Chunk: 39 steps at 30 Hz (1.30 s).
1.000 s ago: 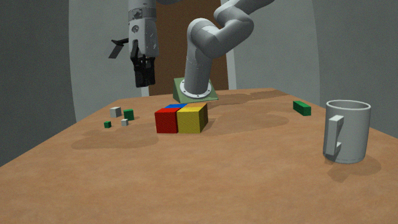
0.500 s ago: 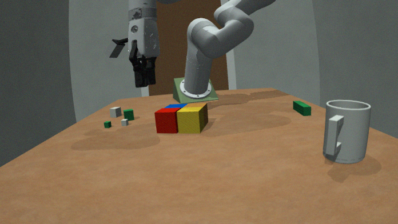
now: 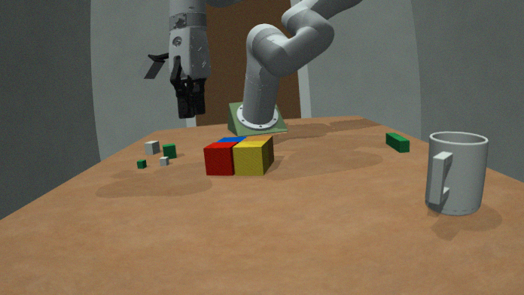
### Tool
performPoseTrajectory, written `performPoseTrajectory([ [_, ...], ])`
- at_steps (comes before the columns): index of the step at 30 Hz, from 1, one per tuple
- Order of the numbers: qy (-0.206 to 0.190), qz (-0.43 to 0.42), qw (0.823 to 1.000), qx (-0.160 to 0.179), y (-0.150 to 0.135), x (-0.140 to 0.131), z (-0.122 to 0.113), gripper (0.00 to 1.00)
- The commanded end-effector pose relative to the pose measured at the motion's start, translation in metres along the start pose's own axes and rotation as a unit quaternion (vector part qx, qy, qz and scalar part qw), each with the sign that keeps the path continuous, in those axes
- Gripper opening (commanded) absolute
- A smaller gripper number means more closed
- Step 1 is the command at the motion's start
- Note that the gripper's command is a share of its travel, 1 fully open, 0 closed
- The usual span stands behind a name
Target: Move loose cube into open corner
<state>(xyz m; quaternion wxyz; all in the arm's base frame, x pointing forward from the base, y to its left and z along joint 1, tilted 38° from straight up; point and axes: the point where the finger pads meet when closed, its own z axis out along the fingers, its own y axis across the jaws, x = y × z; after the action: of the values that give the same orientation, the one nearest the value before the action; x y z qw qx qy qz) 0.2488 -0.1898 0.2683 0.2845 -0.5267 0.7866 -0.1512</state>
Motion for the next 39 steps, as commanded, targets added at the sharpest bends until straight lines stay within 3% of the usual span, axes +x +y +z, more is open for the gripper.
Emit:
performPoseTrajectory([
  [1,0.001,0.0,1.0,0.002,-0.001,0.0,0.004,0.47],
  [29,0.001,0.0,1.0,0.002,-0.001,-0.001,0.073,0.47],
  [39,0.001,0.0,1.0,0.002,-0.001,-0.001,0.086,0.47],
])
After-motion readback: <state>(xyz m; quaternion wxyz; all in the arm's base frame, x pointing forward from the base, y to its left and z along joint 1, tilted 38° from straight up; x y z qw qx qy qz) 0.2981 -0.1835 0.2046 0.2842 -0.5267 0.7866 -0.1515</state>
